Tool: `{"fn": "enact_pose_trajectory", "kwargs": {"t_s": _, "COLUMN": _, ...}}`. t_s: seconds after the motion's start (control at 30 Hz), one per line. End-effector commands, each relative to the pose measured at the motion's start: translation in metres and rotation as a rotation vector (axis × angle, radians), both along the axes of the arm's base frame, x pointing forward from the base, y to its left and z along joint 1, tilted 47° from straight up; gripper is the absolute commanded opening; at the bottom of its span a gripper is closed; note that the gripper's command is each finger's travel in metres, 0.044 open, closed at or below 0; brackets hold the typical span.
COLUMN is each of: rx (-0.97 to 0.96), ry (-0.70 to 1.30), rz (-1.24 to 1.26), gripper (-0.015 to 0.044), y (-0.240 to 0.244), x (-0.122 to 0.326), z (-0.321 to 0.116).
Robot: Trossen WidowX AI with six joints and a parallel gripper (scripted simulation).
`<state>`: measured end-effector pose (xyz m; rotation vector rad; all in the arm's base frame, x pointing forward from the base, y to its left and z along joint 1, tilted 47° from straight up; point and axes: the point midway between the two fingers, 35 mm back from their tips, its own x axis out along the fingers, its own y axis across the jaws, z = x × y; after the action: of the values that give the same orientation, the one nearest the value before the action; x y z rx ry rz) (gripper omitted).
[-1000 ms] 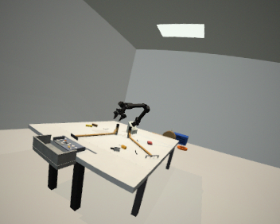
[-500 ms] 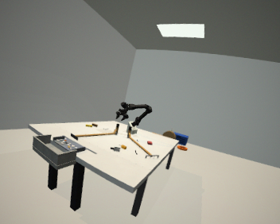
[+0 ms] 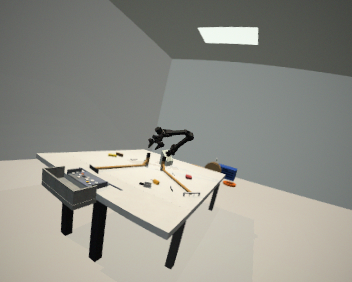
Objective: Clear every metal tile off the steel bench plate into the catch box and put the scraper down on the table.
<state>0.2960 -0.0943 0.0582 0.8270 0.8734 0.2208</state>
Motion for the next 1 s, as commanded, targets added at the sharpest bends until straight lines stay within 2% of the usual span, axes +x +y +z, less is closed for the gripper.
{"fn": "enact_pose_trajectory", "kwargs": {"t_s": 0.0, "rx": -0.001, "ry": -0.008, "rz": 0.002, "gripper": 0.044, "y": 0.007, "x": -0.001, "z": -0.004}}
{"fn": "enact_pose_trajectory", "kwargs": {"t_s": 0.33, "rx": 0.001, "ry": -0.009, "rz": 0.001, "gripper": 0.044, "y": 0.03, "x": 0.0, "z": -0.025}}
{"fn": "enact_pose_trajectory", "kwargs": {"t_s": 0.97, "rx": -0.003, "ry": -0.005, "rz": 0.004, "gripper": 0.044, "y": 0.04, "x": 0.018, "z": -0.041}}
